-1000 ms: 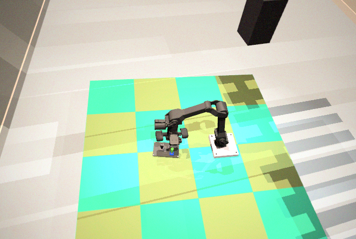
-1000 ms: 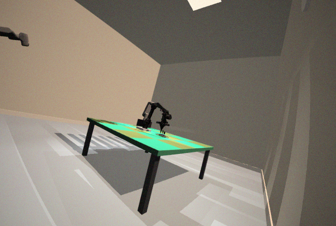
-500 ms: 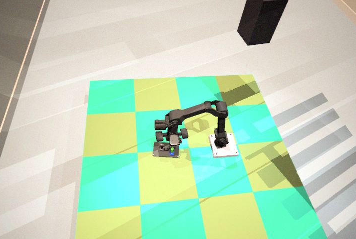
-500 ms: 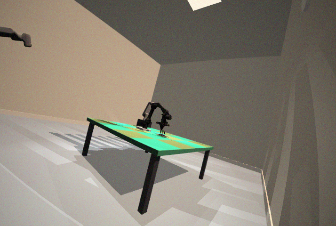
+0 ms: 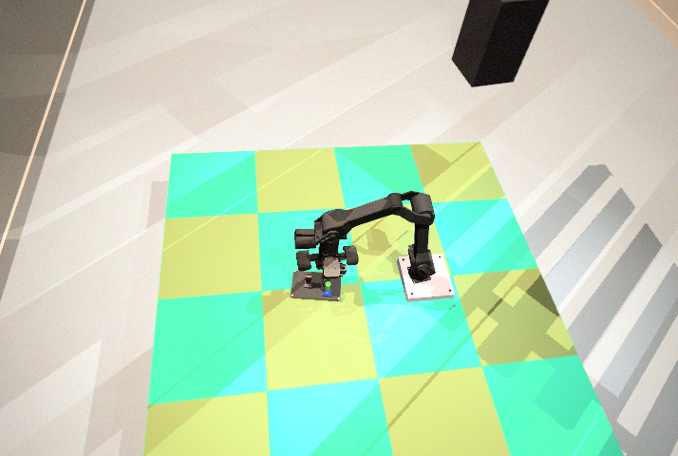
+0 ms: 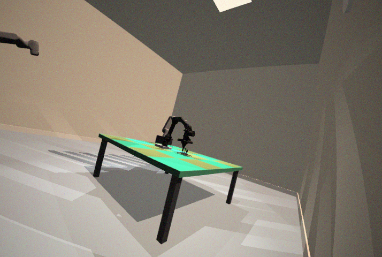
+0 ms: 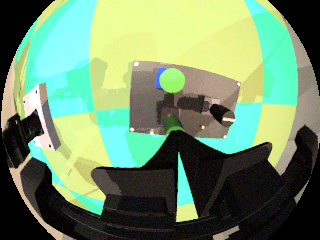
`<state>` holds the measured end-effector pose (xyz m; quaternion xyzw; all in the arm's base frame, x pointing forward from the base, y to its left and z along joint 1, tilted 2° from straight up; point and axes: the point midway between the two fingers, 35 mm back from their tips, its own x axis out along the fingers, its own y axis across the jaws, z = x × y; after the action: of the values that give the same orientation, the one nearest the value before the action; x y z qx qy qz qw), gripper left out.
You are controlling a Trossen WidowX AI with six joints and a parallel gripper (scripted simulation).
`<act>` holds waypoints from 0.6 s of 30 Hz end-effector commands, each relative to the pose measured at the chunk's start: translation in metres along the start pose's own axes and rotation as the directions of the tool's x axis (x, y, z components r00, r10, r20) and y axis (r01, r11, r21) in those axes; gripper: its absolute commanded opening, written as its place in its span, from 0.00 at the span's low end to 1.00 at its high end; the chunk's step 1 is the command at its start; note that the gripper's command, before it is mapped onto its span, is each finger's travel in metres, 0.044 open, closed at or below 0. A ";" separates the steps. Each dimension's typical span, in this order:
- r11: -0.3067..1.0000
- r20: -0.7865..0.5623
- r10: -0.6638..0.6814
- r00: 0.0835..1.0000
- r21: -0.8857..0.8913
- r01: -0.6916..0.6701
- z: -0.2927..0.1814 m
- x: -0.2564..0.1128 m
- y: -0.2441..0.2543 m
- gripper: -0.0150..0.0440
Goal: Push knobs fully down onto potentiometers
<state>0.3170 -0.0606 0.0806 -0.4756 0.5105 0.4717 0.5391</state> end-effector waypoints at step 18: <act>1.000 -0.002 0.011 1.000 0.002 -0.011 -0.001 0.011 0.000 0.25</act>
<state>0.3170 -0.0605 0.0775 -0.4758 0.5104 0.4717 0.5391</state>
